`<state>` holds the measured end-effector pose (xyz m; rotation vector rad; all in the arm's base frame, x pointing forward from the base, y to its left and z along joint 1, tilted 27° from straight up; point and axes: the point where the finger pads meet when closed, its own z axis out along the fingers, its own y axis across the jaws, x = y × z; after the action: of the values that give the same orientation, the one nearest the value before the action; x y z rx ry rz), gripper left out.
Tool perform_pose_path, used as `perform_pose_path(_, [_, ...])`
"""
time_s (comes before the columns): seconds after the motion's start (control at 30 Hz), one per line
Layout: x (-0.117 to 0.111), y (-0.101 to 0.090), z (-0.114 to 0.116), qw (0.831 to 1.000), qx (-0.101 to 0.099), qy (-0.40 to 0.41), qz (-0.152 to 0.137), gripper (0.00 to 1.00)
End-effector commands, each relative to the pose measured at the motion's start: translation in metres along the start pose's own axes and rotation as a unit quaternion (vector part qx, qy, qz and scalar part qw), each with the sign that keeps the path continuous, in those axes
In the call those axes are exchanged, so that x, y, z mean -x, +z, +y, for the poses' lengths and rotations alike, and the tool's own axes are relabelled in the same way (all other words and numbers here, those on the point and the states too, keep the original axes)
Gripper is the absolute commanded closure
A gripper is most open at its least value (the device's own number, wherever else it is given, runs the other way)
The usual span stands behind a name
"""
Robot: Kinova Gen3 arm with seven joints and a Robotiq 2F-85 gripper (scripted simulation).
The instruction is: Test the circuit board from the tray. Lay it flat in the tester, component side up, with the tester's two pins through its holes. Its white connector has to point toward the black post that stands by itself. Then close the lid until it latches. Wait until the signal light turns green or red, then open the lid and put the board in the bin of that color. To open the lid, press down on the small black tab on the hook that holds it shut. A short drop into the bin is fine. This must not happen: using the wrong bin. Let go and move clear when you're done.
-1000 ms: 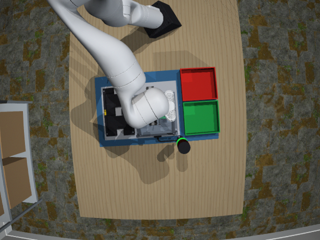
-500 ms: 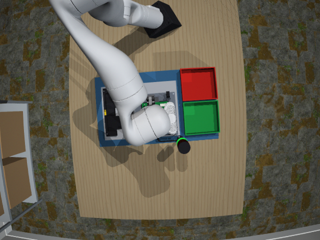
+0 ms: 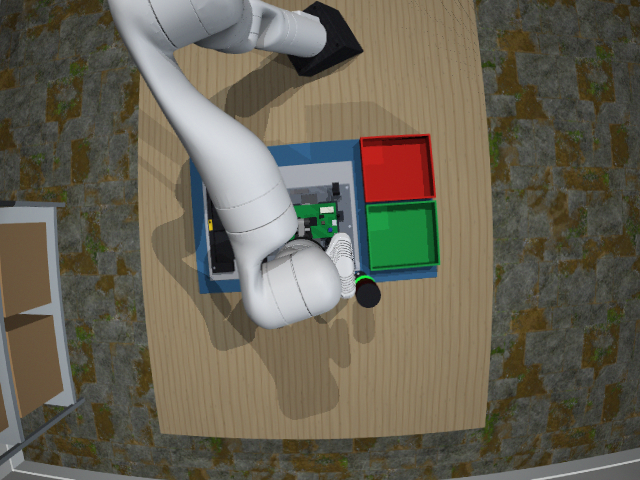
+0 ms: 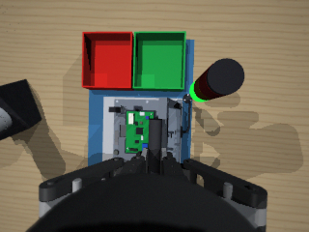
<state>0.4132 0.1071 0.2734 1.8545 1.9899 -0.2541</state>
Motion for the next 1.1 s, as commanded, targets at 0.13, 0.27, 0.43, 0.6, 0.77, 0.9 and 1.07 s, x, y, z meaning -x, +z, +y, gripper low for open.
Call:
perform_pose_path(0.13, [0.0, 0.0, 0.036, 1.0, 0.019, 0.006, -0.002, 1.0])
perform_pose_path(0.27, [0.0, 0.0, 0.04, 1.0, 0.019, 0.006, -0.002, 1.0])
perform_pose_path(0.43, [0.001, -0.001, 0.051, 1.0, 0.019, 0.006, -0.002, 1.0])
perform_pose_path(0.6, [0.001, -0.001, 0.06, 1.0, 0.019, 0.006, -0.002, 1.0])
perform_pose_path(0.77, [0.001, -0.001, 0.064, 1.0, 0.019, 0.006, -0.002, 1.0])
perform_pose_path(0.9, [0.001, 0.0, 0.069, 1.0, 0.019, 0.006, -0.002, 1.0])
perform_pose_path(1.07, [0.001, 0.0, 0.074, 1.0, 0.019, 0.006, -0.003, 1.0])
